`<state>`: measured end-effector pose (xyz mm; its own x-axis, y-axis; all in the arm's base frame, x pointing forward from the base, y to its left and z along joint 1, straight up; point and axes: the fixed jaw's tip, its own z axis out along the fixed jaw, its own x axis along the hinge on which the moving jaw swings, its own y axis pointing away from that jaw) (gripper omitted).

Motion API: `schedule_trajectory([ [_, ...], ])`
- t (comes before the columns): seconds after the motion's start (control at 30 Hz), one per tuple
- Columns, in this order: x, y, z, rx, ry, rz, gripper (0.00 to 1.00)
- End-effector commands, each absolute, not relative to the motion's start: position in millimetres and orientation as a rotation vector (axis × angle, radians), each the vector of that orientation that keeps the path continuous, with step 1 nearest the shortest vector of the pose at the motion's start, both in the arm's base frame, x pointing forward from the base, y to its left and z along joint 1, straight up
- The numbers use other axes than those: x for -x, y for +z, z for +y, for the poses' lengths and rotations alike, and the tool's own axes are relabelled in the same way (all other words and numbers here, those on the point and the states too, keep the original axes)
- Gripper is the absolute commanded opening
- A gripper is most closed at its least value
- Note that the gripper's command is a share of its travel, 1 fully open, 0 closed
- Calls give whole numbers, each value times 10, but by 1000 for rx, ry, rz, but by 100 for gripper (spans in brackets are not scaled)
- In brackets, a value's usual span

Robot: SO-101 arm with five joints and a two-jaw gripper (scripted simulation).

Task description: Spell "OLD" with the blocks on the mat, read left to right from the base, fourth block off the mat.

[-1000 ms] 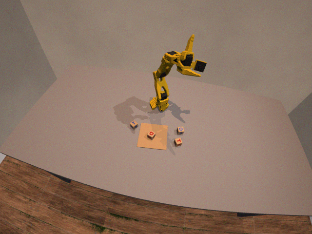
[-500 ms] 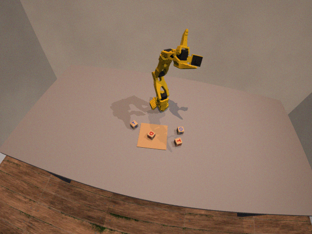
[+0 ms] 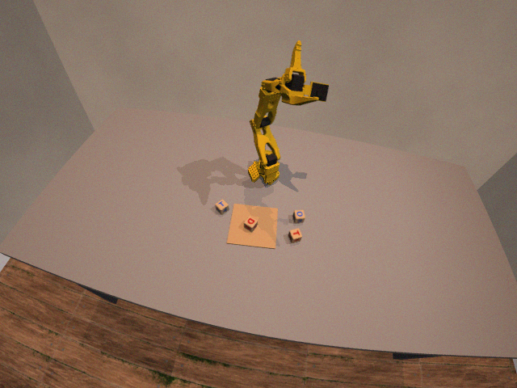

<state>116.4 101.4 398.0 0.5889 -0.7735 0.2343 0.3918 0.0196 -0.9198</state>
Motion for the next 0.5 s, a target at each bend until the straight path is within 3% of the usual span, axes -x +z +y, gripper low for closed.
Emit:
schedule_trajectory([
  [0.0,-1115,4037,967,1214,-946,371,100],
  [0.47,-912,4135,785,1121,-968,342,100],
])
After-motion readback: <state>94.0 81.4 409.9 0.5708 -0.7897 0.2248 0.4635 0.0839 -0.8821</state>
